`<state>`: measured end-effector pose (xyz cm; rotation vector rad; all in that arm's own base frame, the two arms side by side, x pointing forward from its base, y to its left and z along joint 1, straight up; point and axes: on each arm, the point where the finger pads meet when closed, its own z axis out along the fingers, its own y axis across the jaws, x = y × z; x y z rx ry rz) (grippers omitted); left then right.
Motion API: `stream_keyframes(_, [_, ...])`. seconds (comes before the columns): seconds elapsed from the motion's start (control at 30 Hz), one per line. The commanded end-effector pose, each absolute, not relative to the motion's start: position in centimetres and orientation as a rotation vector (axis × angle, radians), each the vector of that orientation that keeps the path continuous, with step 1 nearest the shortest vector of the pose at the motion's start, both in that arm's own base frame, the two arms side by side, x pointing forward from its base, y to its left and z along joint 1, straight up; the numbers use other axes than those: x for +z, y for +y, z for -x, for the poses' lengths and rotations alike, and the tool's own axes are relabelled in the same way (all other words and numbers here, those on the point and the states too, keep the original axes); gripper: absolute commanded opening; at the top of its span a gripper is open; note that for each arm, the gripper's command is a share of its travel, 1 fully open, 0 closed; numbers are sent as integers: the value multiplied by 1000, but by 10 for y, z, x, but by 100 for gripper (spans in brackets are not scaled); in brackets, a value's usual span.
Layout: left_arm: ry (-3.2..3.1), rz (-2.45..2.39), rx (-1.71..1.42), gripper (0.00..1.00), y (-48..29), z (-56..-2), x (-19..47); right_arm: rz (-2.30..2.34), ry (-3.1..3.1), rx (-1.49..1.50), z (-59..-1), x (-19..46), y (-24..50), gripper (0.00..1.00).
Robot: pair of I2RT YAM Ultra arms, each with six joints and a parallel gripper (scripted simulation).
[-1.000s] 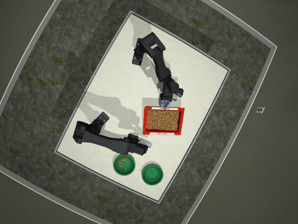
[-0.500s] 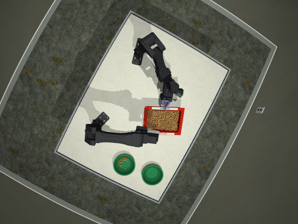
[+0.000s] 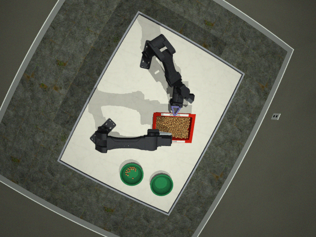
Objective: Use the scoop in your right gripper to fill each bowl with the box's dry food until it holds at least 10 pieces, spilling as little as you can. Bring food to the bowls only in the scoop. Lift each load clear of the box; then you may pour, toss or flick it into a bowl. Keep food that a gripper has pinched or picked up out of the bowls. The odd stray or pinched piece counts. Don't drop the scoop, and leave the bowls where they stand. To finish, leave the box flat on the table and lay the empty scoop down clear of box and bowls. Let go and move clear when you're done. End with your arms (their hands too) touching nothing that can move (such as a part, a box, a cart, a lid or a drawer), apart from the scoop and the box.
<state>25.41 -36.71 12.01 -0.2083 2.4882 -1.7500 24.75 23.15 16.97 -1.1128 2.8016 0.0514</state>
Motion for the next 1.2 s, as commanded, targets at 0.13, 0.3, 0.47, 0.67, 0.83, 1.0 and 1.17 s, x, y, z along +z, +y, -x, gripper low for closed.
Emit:
stream_keyframes(0.13, [2304, 100, -1811, 0, -376, -271, 173, 1109, 2766, 75, -260, 175, 244, 0])
stream_keyframes(0.3, [2304, 100, -1811, 0, -376, -271, 173, 1107, 2757, 78, -259, 178, 244, 0])
stream_keyframes(0.47, [2304, 100, -1811, 0, -376, -271, 173, 1135, 2815, 50, -260, 157, 246, 0])
stream_keyframes(0.67, [2304, 100, -1811, 0, -376, -271, 173, 1140, 2847, 32, -259, 154, 244, 0])
stream_keyframes(0.83, [2304, 100, -1811, 0, -376, -271, 173, 1133, 2850, 31, -264, 146, 246, 0])
stream_keyframes(1.0, [2304, 100, -1811, 0, -376, -271, 173, 1136, 2895, 6, -268, 132, 245, 0])
stream_keyframes(1.17, [2304, 100, -1811, 0, -376, -271, 173, 1163, 2923, -25, -264, 127, 244, 0])
